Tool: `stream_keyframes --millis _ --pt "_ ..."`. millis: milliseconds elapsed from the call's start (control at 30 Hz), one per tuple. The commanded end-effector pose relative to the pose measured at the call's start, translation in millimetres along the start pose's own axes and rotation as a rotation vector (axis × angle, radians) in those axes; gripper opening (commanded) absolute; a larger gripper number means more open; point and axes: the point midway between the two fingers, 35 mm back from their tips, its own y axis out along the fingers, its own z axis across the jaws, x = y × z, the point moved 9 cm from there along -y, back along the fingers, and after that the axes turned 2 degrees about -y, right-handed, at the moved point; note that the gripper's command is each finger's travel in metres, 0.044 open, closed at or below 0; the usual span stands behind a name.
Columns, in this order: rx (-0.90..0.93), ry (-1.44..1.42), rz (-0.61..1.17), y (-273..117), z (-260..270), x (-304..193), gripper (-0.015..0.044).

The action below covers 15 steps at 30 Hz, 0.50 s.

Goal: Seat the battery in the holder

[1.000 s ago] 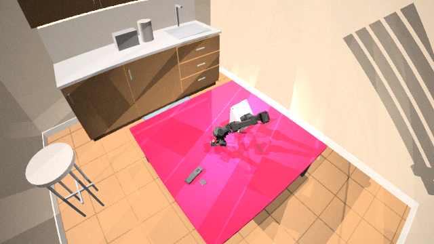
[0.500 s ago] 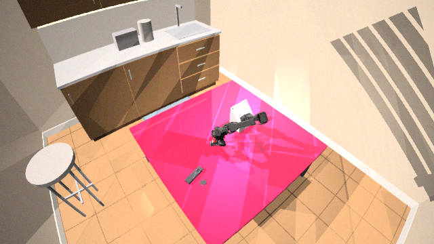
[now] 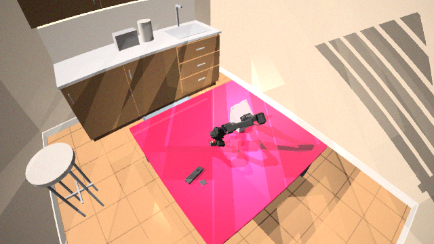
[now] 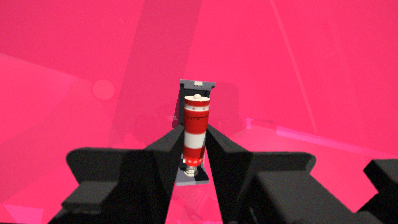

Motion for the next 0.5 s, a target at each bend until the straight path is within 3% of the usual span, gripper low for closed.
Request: stream_keyframes --millis 0,467 --pt "-0.008 0.003 0.047 3.3 -2.7 -0.9 0.0076" --pt "-0.013 -0.003 0.125 6.0 -1.7 7.2 0.0076"
